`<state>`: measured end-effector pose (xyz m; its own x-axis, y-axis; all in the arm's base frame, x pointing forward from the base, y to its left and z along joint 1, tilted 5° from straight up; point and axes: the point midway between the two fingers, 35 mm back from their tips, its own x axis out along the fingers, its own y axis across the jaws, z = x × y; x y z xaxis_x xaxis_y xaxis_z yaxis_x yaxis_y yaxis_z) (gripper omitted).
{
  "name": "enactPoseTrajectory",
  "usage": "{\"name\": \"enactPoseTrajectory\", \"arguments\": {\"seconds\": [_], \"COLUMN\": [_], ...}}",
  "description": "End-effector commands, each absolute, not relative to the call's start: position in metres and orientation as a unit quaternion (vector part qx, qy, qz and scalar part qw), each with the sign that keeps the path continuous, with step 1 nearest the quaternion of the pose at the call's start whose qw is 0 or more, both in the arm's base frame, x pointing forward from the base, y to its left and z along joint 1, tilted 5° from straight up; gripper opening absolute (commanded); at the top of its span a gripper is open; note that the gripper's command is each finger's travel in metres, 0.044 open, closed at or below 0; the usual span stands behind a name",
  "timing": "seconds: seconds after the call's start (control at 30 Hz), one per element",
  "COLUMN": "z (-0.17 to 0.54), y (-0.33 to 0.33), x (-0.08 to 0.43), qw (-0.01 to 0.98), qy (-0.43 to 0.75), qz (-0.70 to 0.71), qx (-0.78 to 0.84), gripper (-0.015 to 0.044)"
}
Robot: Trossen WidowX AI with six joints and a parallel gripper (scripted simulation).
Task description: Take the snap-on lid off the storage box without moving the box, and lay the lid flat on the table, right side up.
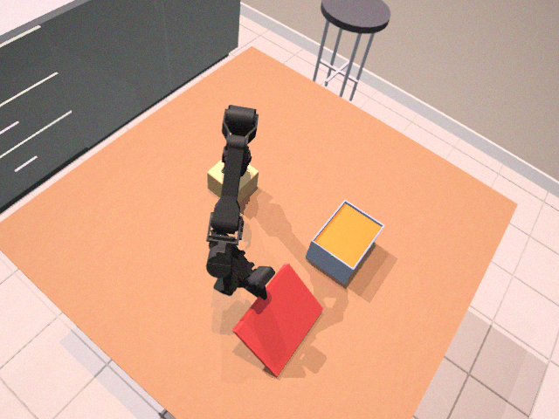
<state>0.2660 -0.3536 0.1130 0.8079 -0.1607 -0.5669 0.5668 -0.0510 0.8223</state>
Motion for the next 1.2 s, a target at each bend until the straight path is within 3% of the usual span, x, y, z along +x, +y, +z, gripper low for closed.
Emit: {"name": "enactPoseTrajectory", "arguments": {"seconds": [0.0,1.17], "z": [0.111,0.083], "y": [-0.354,-0.356], "x": [0.267,0.269], "qw": [0.673,0.673], "qy": [0.149,0.149], "qz": [-0.269,-0.269], "qx": [0.672,0.672], "gripper": [0.0000,0.0000]}}
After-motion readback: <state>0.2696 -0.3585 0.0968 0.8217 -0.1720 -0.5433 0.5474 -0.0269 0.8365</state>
